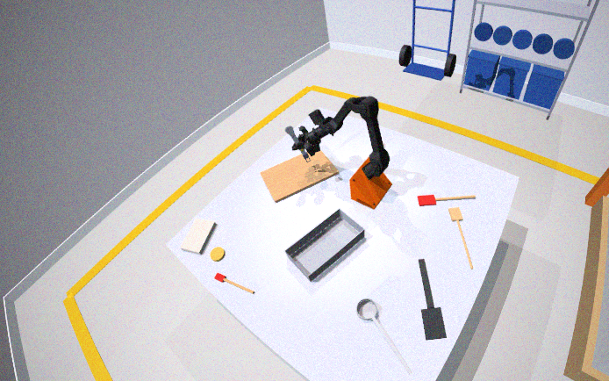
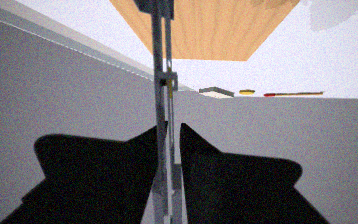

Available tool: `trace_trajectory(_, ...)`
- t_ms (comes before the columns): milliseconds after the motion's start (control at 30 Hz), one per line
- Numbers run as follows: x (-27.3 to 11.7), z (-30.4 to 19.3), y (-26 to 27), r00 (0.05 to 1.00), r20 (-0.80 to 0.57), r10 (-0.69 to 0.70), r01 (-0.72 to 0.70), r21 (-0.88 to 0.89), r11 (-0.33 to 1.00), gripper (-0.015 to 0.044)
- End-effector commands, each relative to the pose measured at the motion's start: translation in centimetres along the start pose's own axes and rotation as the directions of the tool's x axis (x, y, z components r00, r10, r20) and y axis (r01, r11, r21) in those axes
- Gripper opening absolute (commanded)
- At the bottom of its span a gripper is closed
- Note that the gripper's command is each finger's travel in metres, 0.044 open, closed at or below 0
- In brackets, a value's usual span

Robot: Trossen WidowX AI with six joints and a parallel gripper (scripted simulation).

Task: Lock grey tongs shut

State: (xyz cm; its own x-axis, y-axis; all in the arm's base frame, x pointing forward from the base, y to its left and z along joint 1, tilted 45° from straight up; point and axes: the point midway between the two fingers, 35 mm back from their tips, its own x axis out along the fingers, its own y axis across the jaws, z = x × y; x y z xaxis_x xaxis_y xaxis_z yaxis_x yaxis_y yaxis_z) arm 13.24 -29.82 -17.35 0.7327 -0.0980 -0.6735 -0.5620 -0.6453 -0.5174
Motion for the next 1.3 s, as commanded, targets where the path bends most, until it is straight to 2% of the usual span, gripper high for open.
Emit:
trace_trajectory(0,-0.1,-0.5,-0.1,1.0,-0.014,-0.004,0.003,-0.006,1.0,-0.015)
trace_trajectory(500,0.1,-0.5,0.1,1.0,-0.001,-0.002,0.002,-0.004,1.0,-0.015)
trace_trajectory(1267,3.9,-0.8,2.8,0.954,0.3,0.011,-0.02,0.03,0.999,-0.015)
